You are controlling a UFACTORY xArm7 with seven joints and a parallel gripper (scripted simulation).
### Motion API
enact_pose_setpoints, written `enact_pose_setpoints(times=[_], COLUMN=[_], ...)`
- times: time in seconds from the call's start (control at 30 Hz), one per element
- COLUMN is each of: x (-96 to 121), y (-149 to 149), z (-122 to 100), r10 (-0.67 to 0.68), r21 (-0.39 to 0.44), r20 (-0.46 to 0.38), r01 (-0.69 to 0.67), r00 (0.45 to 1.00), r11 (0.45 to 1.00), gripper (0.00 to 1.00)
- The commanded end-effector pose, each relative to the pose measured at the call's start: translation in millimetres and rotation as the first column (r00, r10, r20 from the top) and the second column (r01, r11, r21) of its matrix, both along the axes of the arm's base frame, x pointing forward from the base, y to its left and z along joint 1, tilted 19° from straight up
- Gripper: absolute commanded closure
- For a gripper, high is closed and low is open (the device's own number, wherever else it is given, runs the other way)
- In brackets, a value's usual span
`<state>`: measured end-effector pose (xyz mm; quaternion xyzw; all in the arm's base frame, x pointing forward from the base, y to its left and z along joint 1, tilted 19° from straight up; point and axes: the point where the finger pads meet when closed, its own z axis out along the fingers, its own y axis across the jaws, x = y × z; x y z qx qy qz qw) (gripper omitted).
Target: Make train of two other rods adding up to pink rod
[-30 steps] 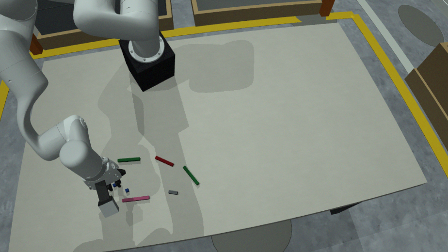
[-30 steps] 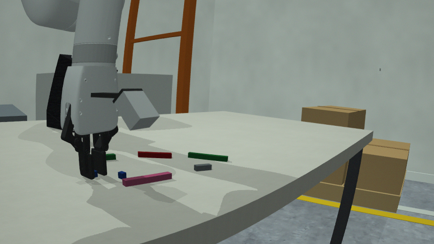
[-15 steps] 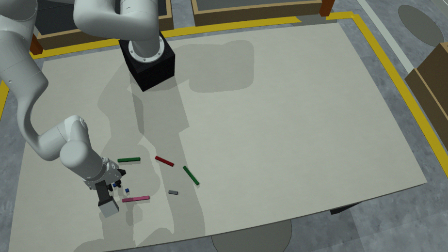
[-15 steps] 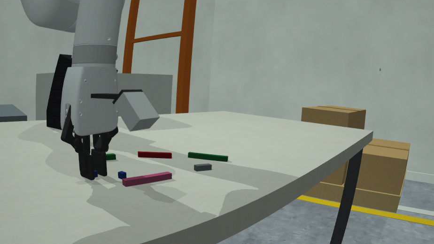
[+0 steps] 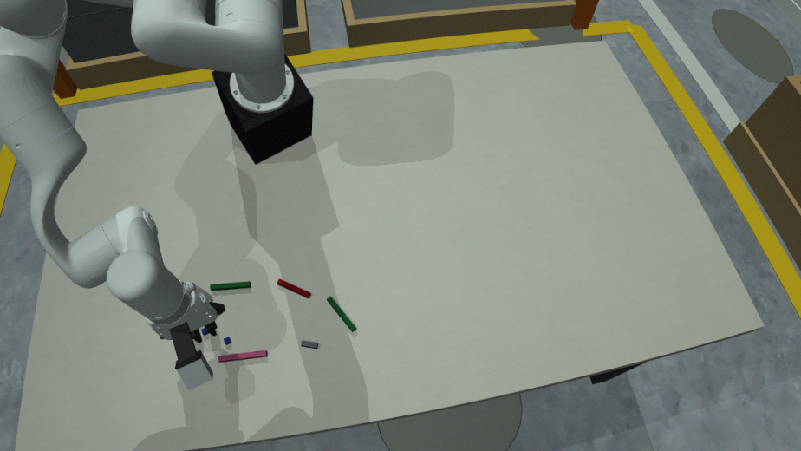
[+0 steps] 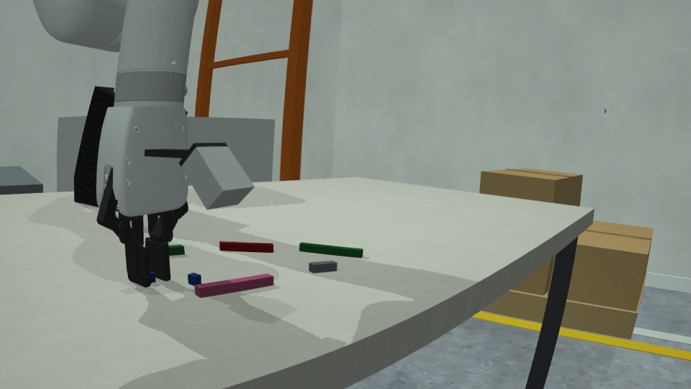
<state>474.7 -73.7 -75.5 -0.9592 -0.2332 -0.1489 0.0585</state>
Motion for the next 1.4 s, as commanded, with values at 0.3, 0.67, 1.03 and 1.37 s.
enact_pose_setpoints(times=[0.3, 0.67, 1.03, 1.37], x=[1.0, 1.0, 1.0, 1.0], y=[-0.5, -0.5, -0.5, -0.5], z=[1.3, 1.3, 1.3, 1.3], r10=[0.000, 0.000, 0.000, 0.000], r21=[-0.001, -0.001, -0.001, -0.001], r20=[0.003, 0.003, 0.003, 0.003], r01=[0.000, 0.000, 0.000, 0.000], r00=[1.000, 1.000, 1.000, 1.000], r11=[1.000, 1.000, 1.000, 1.000], gripper=[0.96, 0.96, 0.96, 0.96])
